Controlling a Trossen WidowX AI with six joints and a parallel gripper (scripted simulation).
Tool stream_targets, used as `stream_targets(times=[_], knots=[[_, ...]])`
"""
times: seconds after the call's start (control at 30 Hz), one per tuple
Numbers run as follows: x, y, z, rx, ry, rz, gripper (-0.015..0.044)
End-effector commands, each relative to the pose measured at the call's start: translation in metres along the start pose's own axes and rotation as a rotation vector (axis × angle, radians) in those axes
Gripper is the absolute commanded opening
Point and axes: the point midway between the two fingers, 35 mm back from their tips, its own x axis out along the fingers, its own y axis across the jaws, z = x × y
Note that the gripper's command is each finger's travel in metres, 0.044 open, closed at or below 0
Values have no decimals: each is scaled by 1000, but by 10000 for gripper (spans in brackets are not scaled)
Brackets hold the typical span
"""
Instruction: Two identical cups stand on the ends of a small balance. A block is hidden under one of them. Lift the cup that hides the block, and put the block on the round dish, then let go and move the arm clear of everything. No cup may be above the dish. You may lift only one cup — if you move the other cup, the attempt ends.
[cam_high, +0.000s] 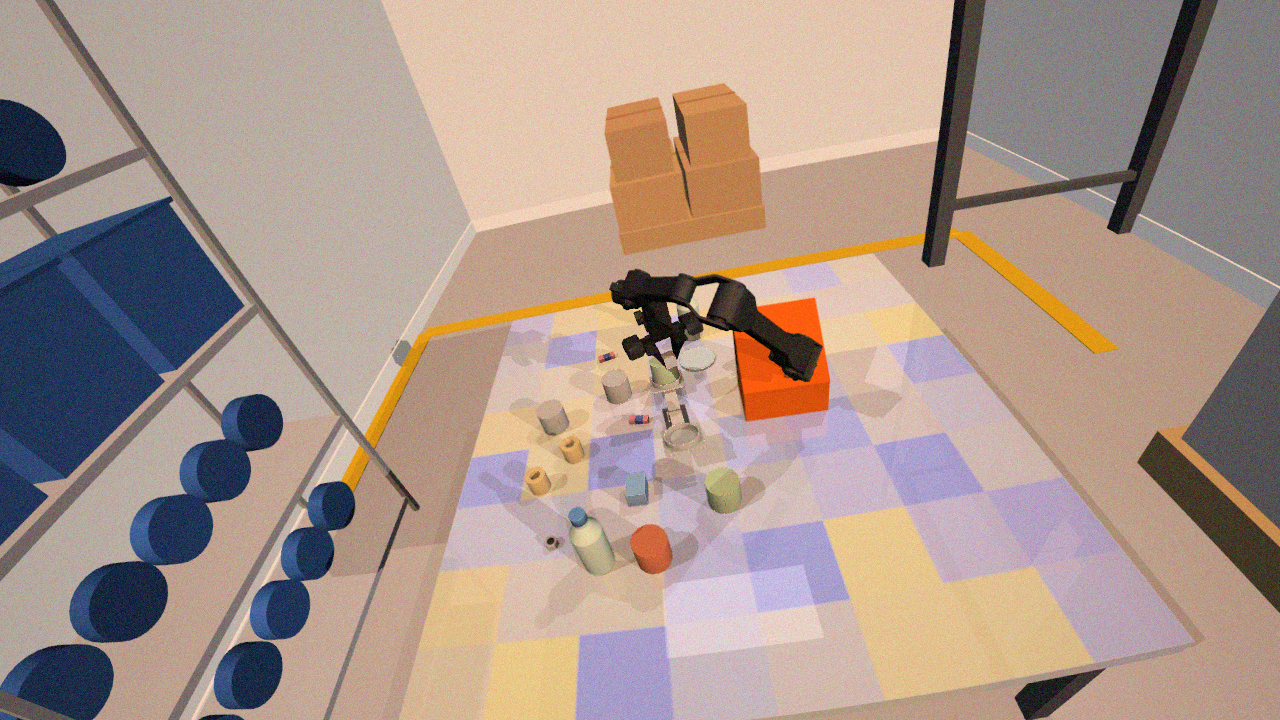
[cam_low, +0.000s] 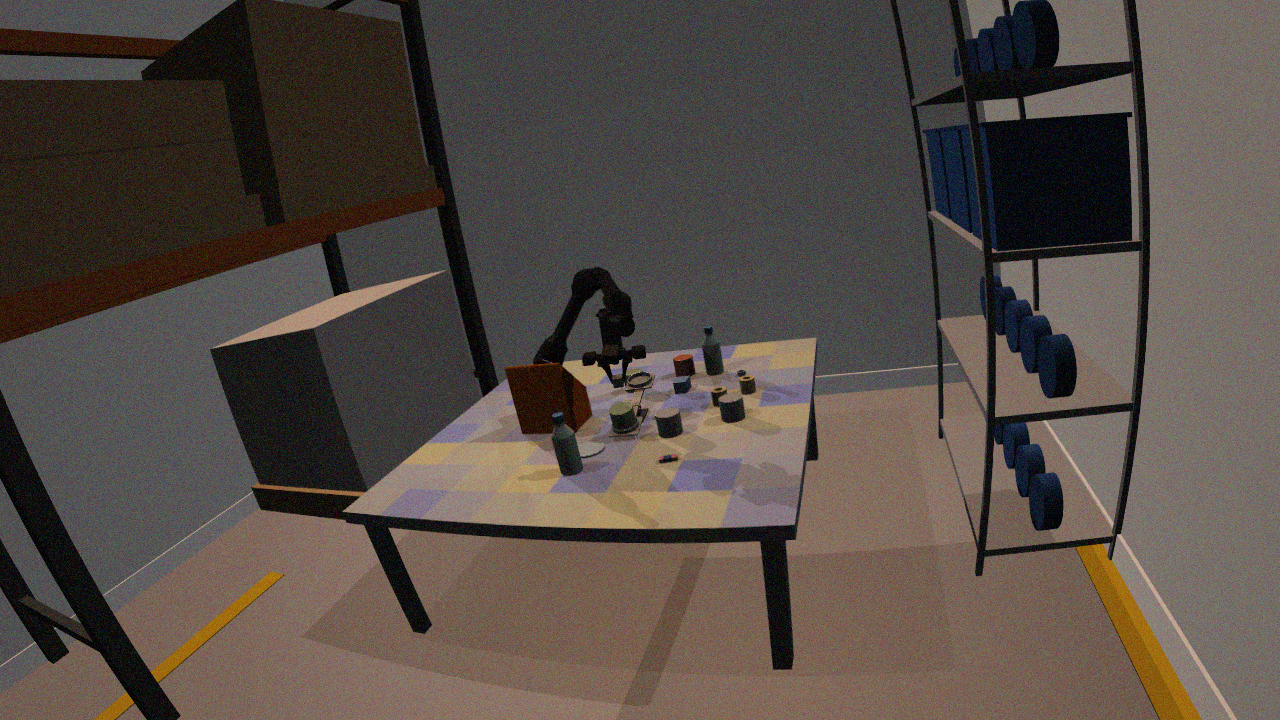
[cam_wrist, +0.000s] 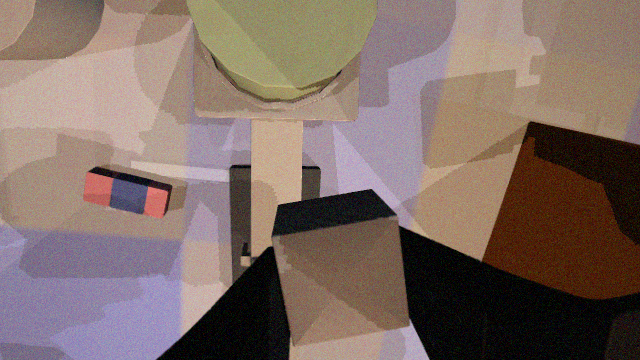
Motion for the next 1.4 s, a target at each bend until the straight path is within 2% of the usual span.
stream_targets(times=[0.0,0.7,0.93,1.17,1.37], knots=[[5,-12,27,-12,-8,8,0],[72,-111,134,-44,17,48,0],[79,-114,136,-45,18,50,0],[116,-112,135,-46,19,51,0],[118,-112,135,-46,19,51,0]])
